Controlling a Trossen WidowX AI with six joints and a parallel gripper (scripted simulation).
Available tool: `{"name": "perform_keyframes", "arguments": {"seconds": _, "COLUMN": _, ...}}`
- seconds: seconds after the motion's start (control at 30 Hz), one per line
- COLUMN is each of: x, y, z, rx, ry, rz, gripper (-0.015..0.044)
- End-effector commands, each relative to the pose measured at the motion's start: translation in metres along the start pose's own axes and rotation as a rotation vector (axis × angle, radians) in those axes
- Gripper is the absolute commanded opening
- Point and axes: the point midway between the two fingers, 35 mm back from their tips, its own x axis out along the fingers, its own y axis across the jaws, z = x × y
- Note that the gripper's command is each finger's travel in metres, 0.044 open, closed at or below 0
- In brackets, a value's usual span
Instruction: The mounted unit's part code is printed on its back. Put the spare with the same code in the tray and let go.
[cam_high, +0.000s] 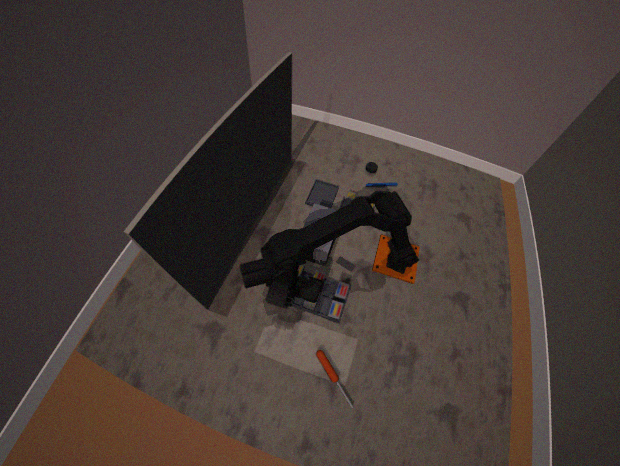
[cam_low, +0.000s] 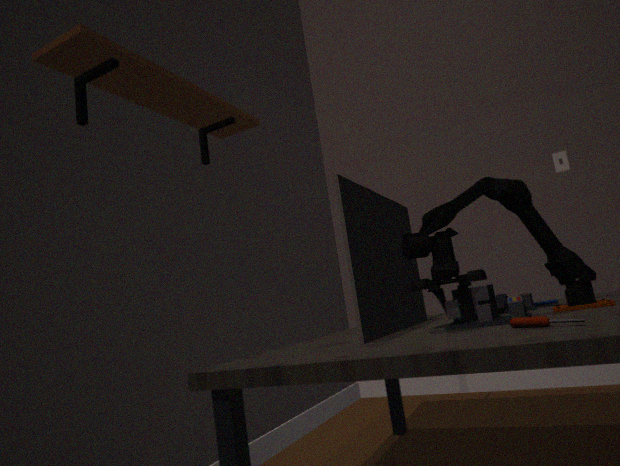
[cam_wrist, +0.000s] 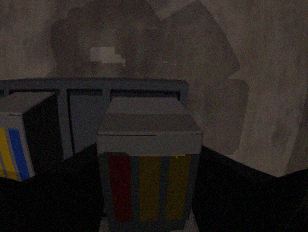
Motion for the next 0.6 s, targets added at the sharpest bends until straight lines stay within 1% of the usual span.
{"name": "perform_keyframes", "arguments": {"seconds": 0.0, "x": -0.022, "y": -0.001, "z": 0.0, "rx": 0.0, "ry": -0.006, "rz": -0.011, "gripper": 0.0}}
{"name": "perform_keyframes", "arguments": {"seconds": 0.2, "x": -0.052, "y": 0.001, "z": -0.001, "rx": -0.002, "ry": -0.004, "rz": -0.01, "gripper": 0.0}}
{"name": "perform_keyframes", "arguments": {"seconds": 0.4, "x": -0.053, "y": 0.001, "z": 0.0, "rx": -0.003, "ry": -0.006, "rz": -0.009, "gripper": 0.0}}
{"name": "perform_keyframes", "arguments": {"seconds": 0.57, "x": -0.075, "y": 0.001, "z": -0.001, "rx": -0.003, "ry": -0.011, "rz": -0.015, "gripper": 0.0}}
